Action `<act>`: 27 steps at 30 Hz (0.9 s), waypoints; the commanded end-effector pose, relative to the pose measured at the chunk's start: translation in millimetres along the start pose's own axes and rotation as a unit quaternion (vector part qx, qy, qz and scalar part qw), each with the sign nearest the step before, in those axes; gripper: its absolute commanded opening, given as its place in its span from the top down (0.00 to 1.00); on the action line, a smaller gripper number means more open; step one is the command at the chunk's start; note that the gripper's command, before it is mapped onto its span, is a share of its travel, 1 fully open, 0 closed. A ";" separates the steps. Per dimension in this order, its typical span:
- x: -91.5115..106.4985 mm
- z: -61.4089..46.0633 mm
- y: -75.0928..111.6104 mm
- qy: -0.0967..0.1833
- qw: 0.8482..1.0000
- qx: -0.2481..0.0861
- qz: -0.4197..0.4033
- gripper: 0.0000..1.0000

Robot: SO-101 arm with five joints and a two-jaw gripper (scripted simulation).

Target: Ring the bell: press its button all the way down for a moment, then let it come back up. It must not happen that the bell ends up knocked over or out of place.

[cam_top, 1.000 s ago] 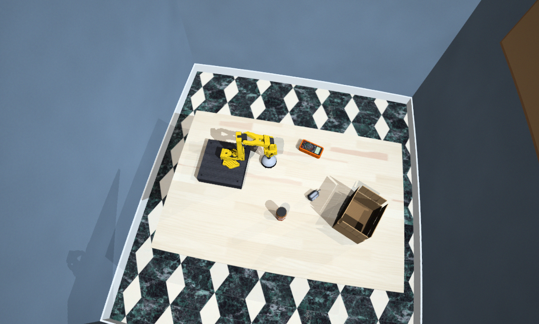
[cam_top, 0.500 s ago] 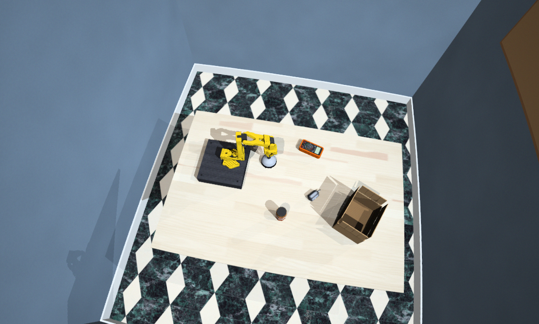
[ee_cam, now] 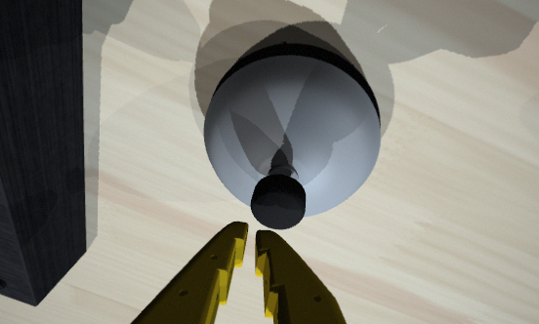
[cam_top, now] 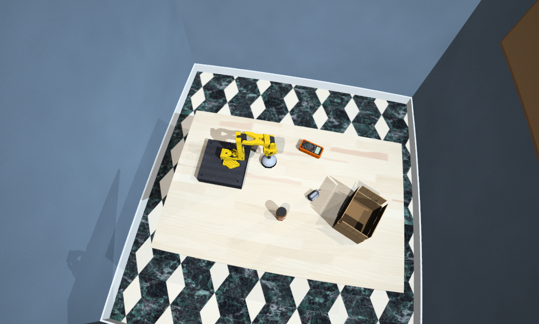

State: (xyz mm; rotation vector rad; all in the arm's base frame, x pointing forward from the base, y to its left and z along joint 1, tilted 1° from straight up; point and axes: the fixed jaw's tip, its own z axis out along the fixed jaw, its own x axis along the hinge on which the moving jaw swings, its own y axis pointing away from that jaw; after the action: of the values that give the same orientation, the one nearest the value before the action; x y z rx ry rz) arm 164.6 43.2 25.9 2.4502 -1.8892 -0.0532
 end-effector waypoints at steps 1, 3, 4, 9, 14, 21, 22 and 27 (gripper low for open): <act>-0.7 -10.5 -2.0 -0.001 1.000 0.009 -0.005 1.00; -0.7 -13.4 -1.8 -0.001 1.000 0.009 -0.005 1.00; -0.7 -13.4 -1.8 -0.001 1.000 0.009 -0.005 1.00; -0.7 -16.1 -1.6 -0.001 1.000 0.009 -0.005 1.00; -0.7 -16.4 -1.3 -0.001 1.000 0.009 -0.005 1.00; -0.8 -19.9 3.2 -0.001 1.000 0.009 -0.005 1.00; -0.8 -19.9 3.2 -0.001 1.000 0.009 -0.005 1.00; -0.8 -25.6 11.3 -0.001 1.000 0.009 -0.005 1.00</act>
State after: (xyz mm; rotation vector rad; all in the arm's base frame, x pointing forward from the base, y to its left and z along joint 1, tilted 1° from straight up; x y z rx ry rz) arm 162.0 42.5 48.6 2.4661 -1.9015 -0.0300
